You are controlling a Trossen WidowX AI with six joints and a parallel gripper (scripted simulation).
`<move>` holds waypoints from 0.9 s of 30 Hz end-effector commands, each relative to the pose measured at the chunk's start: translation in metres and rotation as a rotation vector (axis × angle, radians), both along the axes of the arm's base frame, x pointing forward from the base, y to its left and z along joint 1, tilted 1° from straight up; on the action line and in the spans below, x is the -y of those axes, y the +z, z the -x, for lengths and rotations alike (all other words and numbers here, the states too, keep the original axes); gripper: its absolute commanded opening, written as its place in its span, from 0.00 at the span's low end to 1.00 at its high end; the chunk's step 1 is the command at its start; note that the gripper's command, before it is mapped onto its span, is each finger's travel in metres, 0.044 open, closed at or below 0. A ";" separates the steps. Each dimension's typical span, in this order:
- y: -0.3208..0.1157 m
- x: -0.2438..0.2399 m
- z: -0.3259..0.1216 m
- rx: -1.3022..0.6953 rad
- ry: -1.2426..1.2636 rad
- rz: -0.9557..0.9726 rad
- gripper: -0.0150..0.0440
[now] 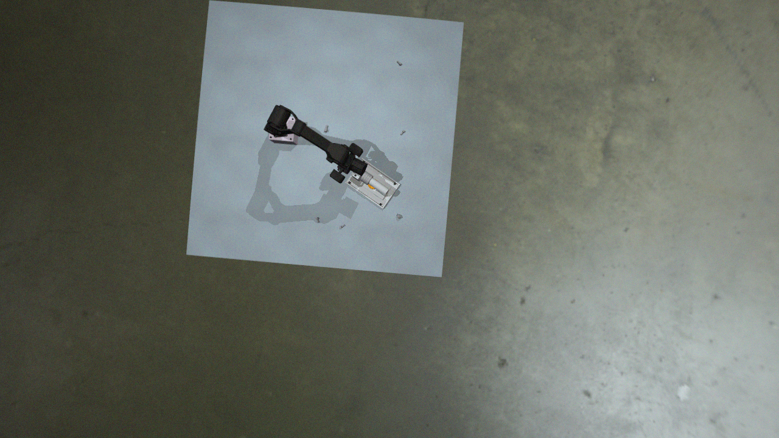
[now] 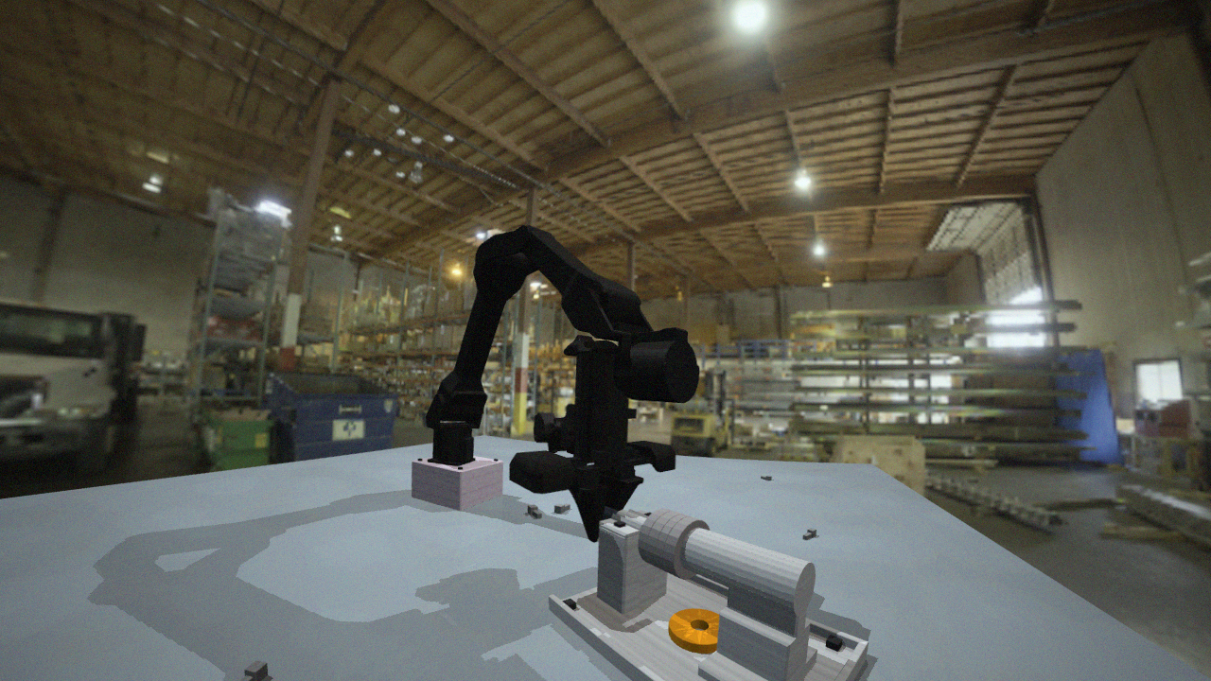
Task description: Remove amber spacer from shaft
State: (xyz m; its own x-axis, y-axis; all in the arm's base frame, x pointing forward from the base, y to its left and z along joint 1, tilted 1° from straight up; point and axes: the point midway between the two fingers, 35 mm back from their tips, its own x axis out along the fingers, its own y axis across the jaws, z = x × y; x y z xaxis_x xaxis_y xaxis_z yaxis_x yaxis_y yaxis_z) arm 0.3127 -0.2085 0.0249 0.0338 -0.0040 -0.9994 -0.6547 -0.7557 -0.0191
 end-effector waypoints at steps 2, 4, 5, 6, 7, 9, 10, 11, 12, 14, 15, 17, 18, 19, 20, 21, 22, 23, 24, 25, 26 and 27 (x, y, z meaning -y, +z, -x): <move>0.000 0.003 -0.002 0.000 0.000 0.004 0.25; 0.000 0.003 -0.003 0.000 0.000 0.004 0.25; 0.000 0.003 -0.003 0.000 0.000 0.004 0.25; 0.000 0.003 -0.003 0.000 0.000 0.004 0.25; 0.000 0.004 -0.003 0.000 0.000 0.004 0.25; 0.000 0.004 -0.004 0.000 0.000 0.004 0.25; 0.000 0.004 -0.004 0.000 0.000 0.004 0.25; 0.000 0.005 -0.005 0.000 0.000 0.004 0.25; 0.000 0.005 -0.005 0.000 0.000 0.004 0.25; 0.000 0.005 -0.005 0.000 0.000 0.004 0.25; 0.000 0.006 -0.006 0.000 0.000 0.004 0.25; 0.000 0.006 -0.006 0.000 0.000 0.004 0.25; 0.000 0.006 -0.007 0.000 0.000 0.004 0.25; 0.000 0.007 -0.007 0.000 0.000 0.004 0.25; 0.000 0.007 -0.007 0.000 0.000 0.004 0.25; 0.000 0.007 -0.007 0.000 0.000 0.004 0.25; 0.000 0.007 -0.008 0.000 0.000 0.004 0.25; 0.000 0.008 -0.008 0.000 0.000 0.004 0.25; 0.000 0.008 -0.008 0.000 0.000 0.004 0.25; 0.000 0.008 -0.009 0.000 0.000 0.004 0.25; 0.000 0.008 -0.009 0.000 0.000 0.004 0.25; 0.000 0.009 -0.009 0.000 0.000 0.004 0.25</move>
State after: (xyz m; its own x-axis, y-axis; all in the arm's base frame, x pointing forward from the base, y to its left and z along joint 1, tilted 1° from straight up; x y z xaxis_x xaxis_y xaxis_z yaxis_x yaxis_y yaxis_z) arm 0.3202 -0.2150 0.0254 0.0342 -0.0043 -0.9994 -0.6547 -0.7556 -0.0191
